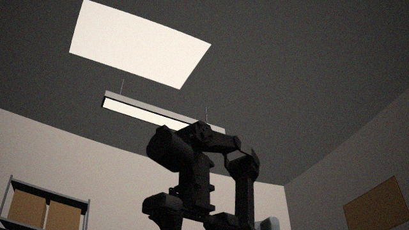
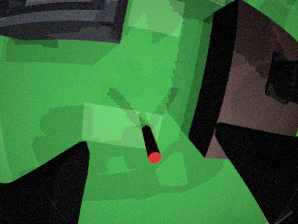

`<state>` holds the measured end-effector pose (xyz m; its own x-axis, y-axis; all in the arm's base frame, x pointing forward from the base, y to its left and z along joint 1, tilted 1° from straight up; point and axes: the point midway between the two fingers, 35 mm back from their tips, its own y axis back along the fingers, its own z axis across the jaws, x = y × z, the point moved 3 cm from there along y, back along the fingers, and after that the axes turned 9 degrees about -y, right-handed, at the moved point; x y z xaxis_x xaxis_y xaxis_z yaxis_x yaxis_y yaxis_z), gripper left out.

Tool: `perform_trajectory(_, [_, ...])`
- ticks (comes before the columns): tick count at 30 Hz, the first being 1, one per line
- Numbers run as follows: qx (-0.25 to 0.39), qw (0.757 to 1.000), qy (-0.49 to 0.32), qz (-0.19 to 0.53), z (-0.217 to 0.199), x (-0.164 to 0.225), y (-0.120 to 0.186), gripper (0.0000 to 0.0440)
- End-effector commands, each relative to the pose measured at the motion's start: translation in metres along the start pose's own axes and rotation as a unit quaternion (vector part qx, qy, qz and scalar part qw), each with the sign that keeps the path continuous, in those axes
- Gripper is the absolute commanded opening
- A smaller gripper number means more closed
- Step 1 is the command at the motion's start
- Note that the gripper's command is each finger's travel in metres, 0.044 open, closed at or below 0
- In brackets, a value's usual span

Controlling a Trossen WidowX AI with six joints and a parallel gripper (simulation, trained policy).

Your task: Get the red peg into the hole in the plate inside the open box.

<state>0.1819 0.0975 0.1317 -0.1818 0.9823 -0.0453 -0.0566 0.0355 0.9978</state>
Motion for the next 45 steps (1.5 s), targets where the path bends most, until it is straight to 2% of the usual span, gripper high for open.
perform_trajectory(1, [0.01, 1.0, 0.011, -0.01, -0.003, 0.005, -0.015, 0.044])
perform_trajectory(19, [-0.024, 0.998, 0.051, -0.005, -0.005, 0.029, -0.094, 0.0433])
perform_trajectory(24, [-0.015, 0.999, 0.049, -0.001, -0.011, 0.031, -0.105, 0.0345])
perform_trajectory(37, [0.018, 0.997, 0.068, 0.036, -0.012, 0.033, -0.105, 0.0007])
perform_trajectory(45, [-0.012, 0.995, 0.094, 0.009, -0.001, 0.023, -0.088, 0.0])
